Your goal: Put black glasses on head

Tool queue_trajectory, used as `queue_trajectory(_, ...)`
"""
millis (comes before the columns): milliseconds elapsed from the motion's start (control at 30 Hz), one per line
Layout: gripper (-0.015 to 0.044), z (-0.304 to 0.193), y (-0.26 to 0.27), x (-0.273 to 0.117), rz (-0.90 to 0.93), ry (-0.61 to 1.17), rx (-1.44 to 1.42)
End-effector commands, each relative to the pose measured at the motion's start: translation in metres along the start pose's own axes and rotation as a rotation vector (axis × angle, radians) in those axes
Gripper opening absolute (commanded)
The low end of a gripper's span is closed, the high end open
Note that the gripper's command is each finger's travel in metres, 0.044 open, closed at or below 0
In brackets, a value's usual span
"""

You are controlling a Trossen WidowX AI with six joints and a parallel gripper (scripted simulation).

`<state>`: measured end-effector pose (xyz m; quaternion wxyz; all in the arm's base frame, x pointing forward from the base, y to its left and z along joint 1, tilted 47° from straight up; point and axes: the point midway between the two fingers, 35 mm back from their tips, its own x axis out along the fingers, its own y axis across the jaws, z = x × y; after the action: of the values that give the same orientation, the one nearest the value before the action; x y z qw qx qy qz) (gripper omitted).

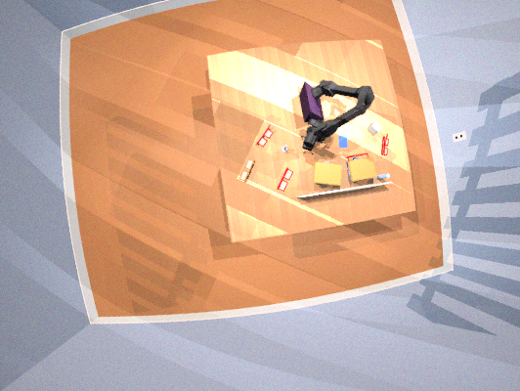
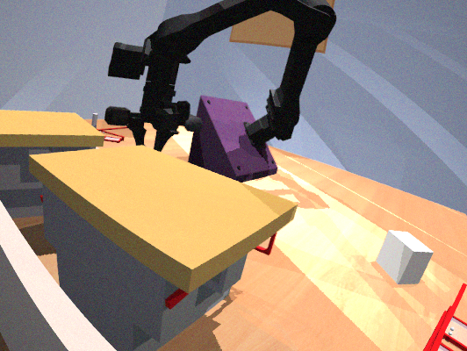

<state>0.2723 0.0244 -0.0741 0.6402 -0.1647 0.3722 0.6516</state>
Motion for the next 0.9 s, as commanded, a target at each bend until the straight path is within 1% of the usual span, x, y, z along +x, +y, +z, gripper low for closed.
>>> queue_trajectory(0,0.012,0.001,-0.003,0.0,-0.003,-0.006,0.002)
queue_trajectory(600,0.0,0.0,0.0,0.0,0.0,0.0,0.0)
queue_trajectory(767,0.0,0.0,-0.001,-0.001,0.0,0.0,0.0)
queue_trajectory(867,0.0,0.0,-0.002,-0.01,-0.002,0.001,0.0)
